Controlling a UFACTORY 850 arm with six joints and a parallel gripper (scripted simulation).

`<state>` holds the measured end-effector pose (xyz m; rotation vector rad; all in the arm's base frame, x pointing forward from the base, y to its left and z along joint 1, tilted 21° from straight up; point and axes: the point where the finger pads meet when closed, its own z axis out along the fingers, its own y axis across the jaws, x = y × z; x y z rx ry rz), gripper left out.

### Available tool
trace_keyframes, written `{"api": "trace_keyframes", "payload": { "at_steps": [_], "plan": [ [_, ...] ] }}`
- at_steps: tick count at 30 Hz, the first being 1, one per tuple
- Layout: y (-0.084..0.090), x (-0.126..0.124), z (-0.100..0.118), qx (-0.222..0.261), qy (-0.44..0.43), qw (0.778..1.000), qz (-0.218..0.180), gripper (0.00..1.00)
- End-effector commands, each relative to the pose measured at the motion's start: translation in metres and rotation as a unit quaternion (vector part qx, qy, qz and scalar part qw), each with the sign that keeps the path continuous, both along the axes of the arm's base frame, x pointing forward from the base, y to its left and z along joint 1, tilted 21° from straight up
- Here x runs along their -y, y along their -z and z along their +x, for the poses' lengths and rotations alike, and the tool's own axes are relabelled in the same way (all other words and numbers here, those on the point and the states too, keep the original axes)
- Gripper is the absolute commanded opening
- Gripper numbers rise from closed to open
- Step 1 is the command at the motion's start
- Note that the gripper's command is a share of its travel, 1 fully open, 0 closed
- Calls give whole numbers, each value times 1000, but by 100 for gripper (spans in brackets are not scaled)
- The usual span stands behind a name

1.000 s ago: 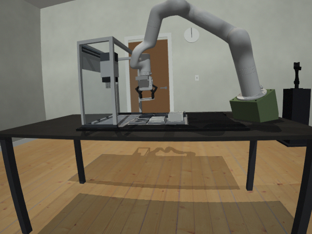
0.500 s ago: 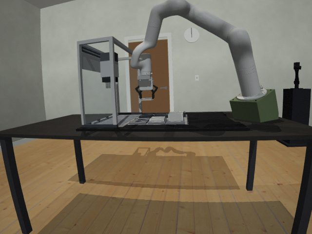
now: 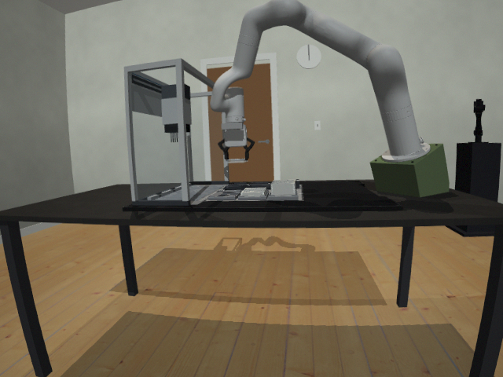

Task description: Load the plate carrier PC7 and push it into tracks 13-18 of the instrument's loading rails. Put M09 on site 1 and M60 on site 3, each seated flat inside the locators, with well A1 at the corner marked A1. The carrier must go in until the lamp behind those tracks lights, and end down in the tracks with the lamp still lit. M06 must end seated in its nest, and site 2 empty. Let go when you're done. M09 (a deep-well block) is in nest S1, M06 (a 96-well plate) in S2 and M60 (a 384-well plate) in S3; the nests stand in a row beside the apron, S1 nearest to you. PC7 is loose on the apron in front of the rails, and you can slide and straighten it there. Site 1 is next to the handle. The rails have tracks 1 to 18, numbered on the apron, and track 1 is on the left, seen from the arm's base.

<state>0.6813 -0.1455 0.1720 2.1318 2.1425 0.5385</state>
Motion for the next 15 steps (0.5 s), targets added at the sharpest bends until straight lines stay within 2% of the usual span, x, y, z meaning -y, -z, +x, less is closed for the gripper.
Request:
{"api": "trace_keyframes", "payload": {
  "at_steps": [1,15],
  "plan": [
    [6,-1,3,1,0,1000,0,0],
    [24,-5,9,1,0,1000,0,0]
  ]
}}
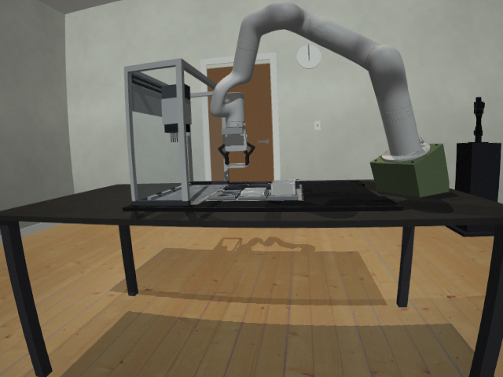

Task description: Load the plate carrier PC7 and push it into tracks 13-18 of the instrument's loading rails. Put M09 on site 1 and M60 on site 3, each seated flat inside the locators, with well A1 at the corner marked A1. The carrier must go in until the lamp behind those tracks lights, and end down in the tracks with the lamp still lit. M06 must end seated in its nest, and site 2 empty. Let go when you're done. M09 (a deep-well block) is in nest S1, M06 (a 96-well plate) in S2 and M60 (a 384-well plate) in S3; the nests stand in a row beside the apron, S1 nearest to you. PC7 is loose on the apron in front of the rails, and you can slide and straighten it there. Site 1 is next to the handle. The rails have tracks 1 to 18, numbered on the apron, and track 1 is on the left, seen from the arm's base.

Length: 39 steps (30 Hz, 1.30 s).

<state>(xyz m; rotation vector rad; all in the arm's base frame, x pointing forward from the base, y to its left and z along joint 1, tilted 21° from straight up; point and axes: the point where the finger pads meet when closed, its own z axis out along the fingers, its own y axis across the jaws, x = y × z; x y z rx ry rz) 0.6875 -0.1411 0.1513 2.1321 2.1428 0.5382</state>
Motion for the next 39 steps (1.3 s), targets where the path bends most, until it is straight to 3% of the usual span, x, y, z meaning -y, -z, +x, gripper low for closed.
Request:
{"api": "trace_keyframes", "payload": {
  "at_steps": [1,39],
  "plan": [
    [5,-1,3,1,0,1000,0,0],
    [58,-12,20,1,0,1000,0,0]
  ]
}}
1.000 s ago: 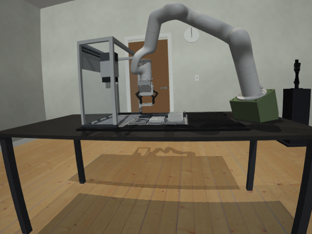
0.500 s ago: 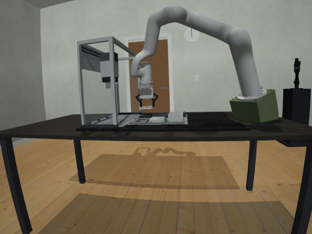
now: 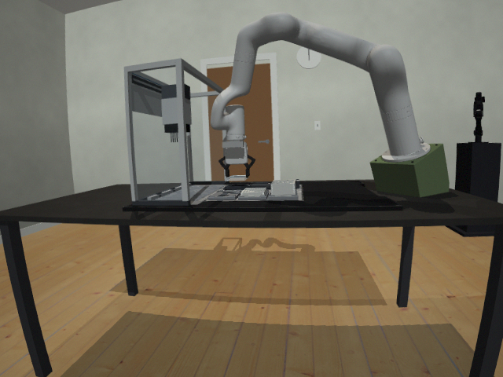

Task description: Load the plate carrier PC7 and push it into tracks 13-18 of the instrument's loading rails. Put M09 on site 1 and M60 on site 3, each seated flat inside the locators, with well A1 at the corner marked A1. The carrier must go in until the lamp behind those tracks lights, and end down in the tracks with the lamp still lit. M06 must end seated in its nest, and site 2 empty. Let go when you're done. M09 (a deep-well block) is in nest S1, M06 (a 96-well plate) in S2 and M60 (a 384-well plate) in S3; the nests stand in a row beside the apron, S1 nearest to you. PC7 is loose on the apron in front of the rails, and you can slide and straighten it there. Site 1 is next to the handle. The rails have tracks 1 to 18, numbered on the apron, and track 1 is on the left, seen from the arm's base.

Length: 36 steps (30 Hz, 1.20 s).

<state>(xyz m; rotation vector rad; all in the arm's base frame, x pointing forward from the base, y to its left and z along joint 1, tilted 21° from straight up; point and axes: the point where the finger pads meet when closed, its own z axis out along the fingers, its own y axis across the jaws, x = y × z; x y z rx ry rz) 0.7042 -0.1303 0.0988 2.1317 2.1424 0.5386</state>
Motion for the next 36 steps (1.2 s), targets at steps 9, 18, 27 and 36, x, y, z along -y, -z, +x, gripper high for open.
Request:
{"api": "trace_keyframes", "payload": {
  "at_steps": [9,18,27,36],
  "plan": [
    [12,-2,5,1,0,1000,0,0],
    [12,-2,5,1,0,1000,0,0],
    [12,-2,5,1,0,1000,0,0],
    [17,-3,6,1,0,1000,0,0]
  ]
}}
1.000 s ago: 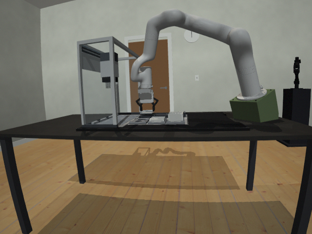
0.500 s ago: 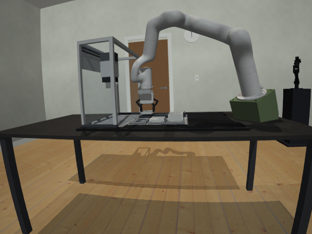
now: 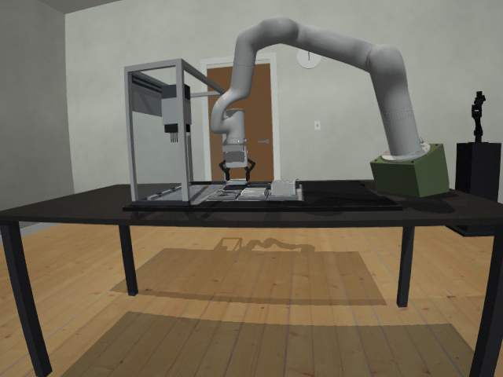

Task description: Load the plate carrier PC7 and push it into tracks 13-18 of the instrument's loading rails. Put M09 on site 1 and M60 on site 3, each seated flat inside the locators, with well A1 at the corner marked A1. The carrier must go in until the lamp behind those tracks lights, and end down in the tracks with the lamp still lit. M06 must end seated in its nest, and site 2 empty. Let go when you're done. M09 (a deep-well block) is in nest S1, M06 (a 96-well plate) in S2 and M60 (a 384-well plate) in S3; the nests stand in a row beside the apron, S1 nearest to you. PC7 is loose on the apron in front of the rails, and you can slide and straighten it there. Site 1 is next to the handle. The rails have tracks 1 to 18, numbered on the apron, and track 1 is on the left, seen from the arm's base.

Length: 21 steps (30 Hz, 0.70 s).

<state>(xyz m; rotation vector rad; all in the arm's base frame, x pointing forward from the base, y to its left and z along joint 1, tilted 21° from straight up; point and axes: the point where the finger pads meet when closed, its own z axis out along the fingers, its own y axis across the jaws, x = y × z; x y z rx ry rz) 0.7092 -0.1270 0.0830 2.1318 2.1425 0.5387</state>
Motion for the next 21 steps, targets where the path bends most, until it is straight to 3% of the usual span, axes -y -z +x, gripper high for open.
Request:
{"api": "trace_keyframes", "payload": {
  "at_steps": [1,21],
  "plan": [
    [2,0,2,1,0,1000,0,0],
    [9,-2,4,1,0,1000,0,0]
  ]
}}
